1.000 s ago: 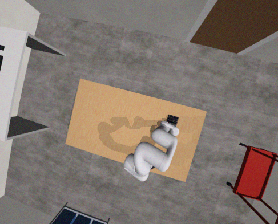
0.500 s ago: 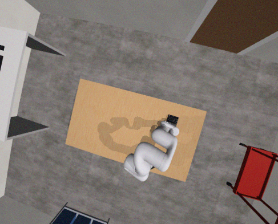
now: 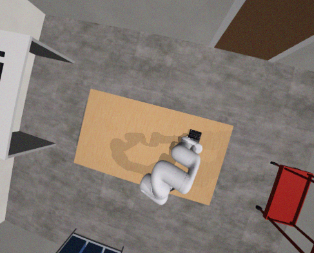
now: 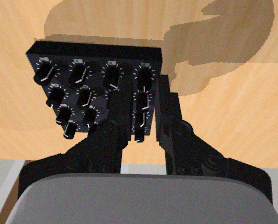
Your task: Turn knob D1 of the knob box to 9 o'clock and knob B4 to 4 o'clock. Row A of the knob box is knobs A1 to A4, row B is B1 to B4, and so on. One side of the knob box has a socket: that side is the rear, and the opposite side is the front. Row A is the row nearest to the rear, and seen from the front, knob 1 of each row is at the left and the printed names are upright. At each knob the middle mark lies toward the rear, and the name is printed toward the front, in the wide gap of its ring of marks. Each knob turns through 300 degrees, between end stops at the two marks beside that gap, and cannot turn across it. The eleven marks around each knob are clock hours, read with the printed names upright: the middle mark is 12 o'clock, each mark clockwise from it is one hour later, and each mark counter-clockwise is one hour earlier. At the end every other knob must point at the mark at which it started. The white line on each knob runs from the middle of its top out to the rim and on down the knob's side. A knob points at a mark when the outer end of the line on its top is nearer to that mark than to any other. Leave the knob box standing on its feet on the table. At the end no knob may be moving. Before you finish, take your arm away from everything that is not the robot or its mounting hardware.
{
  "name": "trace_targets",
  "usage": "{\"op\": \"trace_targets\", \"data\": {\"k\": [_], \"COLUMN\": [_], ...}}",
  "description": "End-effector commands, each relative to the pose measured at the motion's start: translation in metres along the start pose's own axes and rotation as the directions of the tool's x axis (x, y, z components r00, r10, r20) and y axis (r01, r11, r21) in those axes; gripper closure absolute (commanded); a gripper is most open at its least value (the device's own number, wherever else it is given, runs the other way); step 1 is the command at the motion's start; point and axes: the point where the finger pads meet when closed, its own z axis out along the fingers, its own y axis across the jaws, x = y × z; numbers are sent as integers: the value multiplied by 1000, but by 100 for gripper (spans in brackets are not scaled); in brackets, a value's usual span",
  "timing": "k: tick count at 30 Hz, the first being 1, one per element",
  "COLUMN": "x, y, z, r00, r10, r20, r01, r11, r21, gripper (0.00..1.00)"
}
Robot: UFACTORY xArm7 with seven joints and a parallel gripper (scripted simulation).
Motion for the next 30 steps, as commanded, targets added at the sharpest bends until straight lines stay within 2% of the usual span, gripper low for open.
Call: {"op": "trace_targets", "data": {"k": [1,30], "x": [-1,-1], "y": [-1,-1], "z": [0,11], "r00": [1000,1000], "r10": [0,0], "r20": [2,2], "r01": [0,0], "r11": [1000,1000], "r21": [2,2], "gripper": [81,81]}}
